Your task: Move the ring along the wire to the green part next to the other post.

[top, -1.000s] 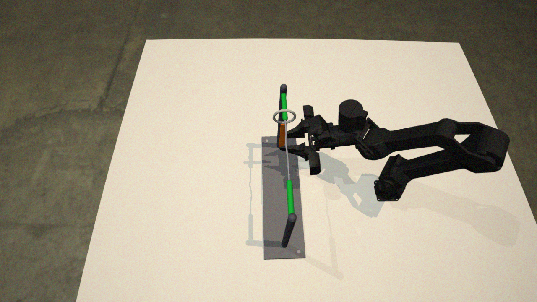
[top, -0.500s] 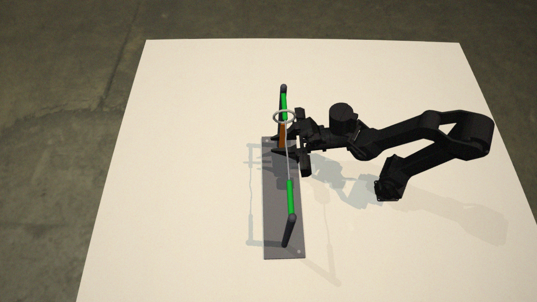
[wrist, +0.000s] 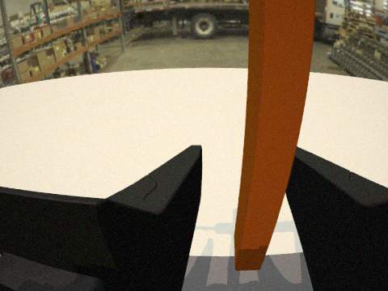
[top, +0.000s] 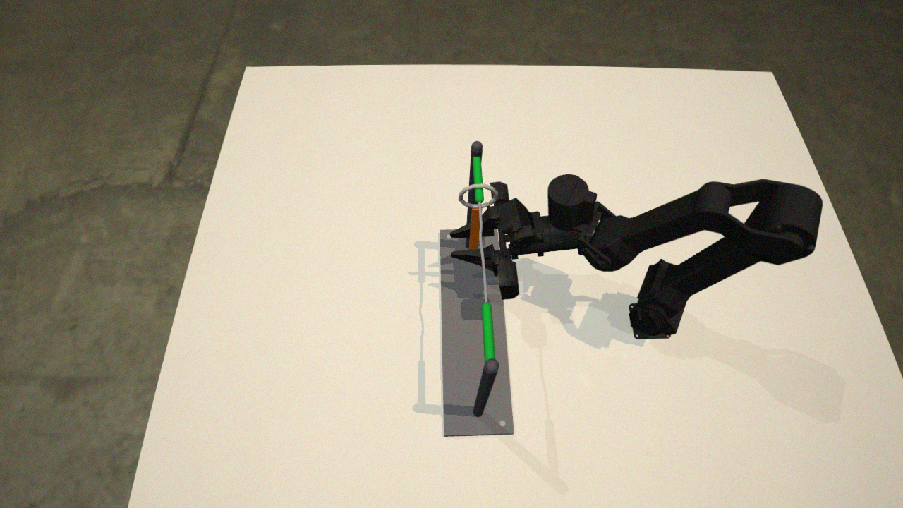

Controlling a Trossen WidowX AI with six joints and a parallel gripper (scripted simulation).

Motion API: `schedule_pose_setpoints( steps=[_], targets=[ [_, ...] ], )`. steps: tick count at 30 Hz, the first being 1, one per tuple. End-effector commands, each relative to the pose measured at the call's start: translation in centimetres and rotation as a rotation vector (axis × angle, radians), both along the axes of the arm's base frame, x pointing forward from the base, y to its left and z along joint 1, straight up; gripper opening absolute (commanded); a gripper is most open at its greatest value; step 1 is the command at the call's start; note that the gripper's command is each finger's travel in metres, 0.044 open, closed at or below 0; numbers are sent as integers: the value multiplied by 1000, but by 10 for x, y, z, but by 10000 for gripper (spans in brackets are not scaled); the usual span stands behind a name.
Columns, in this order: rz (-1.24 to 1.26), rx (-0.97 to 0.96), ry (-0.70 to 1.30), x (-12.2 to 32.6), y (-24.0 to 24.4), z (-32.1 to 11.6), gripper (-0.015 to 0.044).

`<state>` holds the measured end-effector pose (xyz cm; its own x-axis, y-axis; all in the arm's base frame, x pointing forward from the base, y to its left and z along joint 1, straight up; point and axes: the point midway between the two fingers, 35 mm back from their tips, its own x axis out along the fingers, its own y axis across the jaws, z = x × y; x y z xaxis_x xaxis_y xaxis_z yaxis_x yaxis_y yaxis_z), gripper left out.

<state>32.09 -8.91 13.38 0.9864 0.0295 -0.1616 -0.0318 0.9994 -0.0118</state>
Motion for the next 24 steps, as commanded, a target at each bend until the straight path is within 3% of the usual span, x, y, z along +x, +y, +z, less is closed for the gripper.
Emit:
schedule_pose_setpoints(
  steps=[1, 10, 21, 24],
  targets=[
    [-6, 3, -3, 1, -1, 1, 160],
    [-6, 3, -3, 1, -1, 1, 160],
    [0, 0, -1, 0, 0, 0, -129],
    [0, 0, -1, 0, 0, 0, -150]
  ],
)
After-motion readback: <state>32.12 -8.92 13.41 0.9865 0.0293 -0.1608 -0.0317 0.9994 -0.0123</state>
